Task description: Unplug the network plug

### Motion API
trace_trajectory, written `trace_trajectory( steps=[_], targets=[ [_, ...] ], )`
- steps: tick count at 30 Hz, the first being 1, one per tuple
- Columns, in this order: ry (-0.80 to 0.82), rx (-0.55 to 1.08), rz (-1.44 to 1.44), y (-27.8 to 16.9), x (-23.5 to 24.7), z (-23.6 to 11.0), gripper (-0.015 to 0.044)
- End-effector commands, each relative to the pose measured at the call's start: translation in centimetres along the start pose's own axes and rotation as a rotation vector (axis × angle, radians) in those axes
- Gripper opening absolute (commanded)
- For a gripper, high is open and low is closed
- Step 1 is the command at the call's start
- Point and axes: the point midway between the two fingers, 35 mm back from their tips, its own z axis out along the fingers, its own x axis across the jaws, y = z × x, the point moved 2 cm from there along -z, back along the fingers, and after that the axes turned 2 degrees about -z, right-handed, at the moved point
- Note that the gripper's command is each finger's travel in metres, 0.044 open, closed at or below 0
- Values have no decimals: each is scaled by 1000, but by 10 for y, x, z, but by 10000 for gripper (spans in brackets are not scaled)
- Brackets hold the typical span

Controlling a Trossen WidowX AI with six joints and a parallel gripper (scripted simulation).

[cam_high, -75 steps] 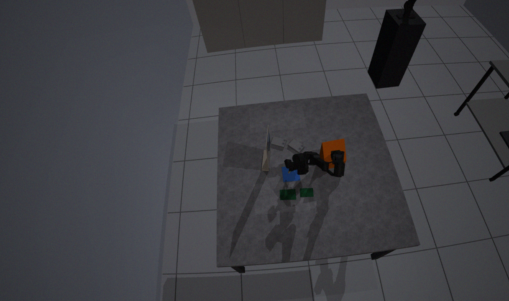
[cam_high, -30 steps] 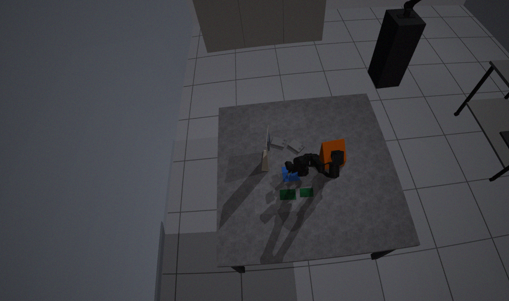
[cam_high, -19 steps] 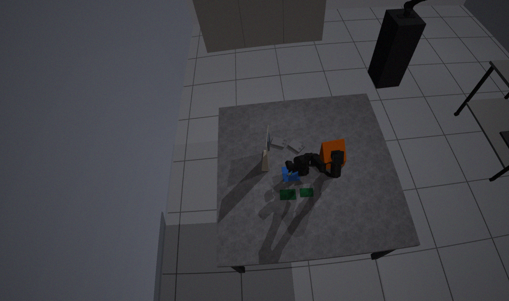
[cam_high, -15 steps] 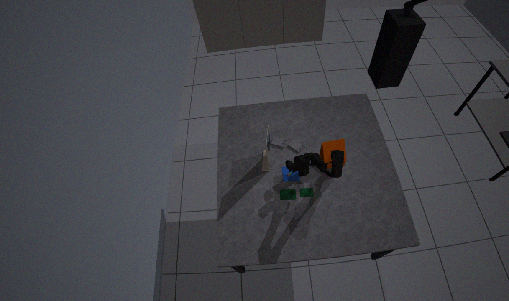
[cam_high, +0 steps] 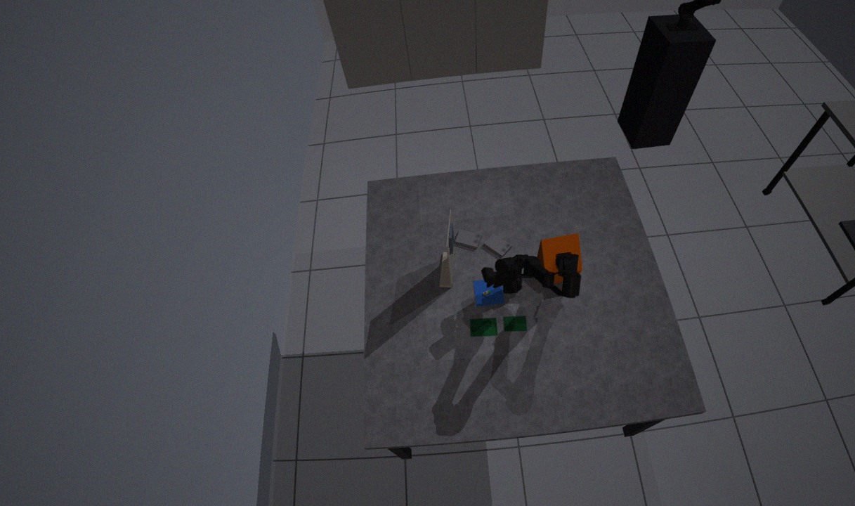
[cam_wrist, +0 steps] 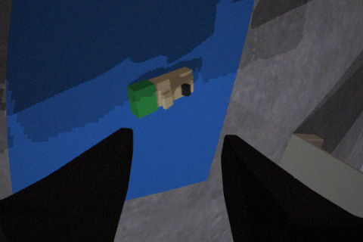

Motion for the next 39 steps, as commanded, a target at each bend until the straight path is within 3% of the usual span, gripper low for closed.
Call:
trace_trajectory(
  steps=[1, 39],
  targets=[
    [2, -3, -2, 0, -1, -3, 156],
    [9, 5, -5, -6, -27, -37, 156]
  ],
)
